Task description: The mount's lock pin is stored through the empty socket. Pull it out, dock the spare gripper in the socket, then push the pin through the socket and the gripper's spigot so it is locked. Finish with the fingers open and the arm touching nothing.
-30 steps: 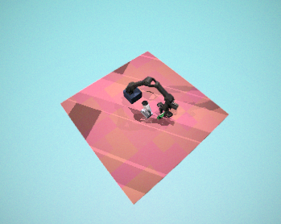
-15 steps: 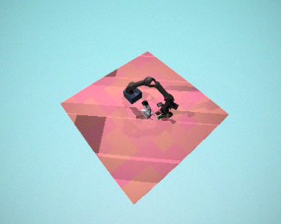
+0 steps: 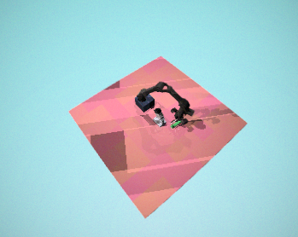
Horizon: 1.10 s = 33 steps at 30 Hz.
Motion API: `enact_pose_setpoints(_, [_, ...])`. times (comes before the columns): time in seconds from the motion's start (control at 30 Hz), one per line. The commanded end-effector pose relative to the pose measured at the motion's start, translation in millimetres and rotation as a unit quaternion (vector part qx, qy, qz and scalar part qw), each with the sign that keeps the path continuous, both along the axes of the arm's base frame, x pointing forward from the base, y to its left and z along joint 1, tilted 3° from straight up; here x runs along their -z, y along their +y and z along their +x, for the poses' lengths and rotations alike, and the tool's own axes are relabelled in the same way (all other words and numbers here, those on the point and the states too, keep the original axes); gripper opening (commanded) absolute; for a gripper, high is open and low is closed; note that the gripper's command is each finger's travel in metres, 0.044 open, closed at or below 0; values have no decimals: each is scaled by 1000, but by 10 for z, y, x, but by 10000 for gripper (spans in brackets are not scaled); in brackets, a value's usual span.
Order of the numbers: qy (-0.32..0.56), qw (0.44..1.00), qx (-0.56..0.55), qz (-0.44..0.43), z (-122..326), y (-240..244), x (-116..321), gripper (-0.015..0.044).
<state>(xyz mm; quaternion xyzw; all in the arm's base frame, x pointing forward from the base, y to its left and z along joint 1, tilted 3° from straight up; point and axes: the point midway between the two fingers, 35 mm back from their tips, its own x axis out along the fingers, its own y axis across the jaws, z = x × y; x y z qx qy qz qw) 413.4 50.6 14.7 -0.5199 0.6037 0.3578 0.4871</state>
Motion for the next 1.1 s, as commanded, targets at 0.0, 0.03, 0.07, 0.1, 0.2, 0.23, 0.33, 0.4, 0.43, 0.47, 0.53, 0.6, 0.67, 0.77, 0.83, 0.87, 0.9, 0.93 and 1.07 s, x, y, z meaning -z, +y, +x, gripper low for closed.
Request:
enact_pose_setpoints(0.0, [-5, 1000, 0, 3, -8, 15, -198, 0])
enact_pose_setpoints(0.03, [-5, 1000, 0, 3, -14, 15, -243, 0])
enact_pose_setpoints(0.07, [-5, 1000, 0, 3, -20, 15, -279, 0])
enact_pose_setpoints(0.1, [-5, 1000, 0, 3, -24, 15, -301, 0])
enact_pose_setpoints(0.2, [-3, 1000, -1, 1, -17, 6, -247, 7])
enact_pose_setpoints(0.23, [-3, 1000, -1, 1, -17, 6, -247, 1])
enact_pose_setpoints(0.33, [-3, 1000, -1, 1, -17, 6, -247, 0])
enact_pose_setpoints(0.4, [-3, 1000, -2, 1, -18, 6, -247, 0])
enact_pose_setpoints(0.43, [-3, 1000, -6, 1, -19, 6, -248, 0])
enact_pose_setpoints(0.47, [-3, 1000, -10, 1, -20, 6, -249, 0])
enact_pose_setpoints(0.53, [-3, 1000, -21, 0, -23, 7, -251, 0])
enact_pose_setpoints(0.6, [-3, 1000, -9, 1, -35, 14, -250, 1])
enact_pose_setpoints(0.67, [-2, 1000, -10, 1, -82, 33, -264, 0])
enact_pose_setpoints(0.77, [-2, 1000, -11, 1, -161, 64, -286, 0])
enact_pose_setpoints(0.83, [-2, 1000, -12, 1, -215, 83, -299, 0])
enact_pose_setpoints(0.87, [-2, 1000, -13, 1, -242, 93, -306, 0])
enact_pose_setpoints(0.9, [-2, 1000, -13, 1, -269, 102, -312, 0])
enact_pose_setpoints(0.93, [-1, 1000, -14, 2, -296, 111, -318, 0])
enact_pose_setpoints(1.07, [-1, 1000, -16, 2, -407, 143, -340, 0])
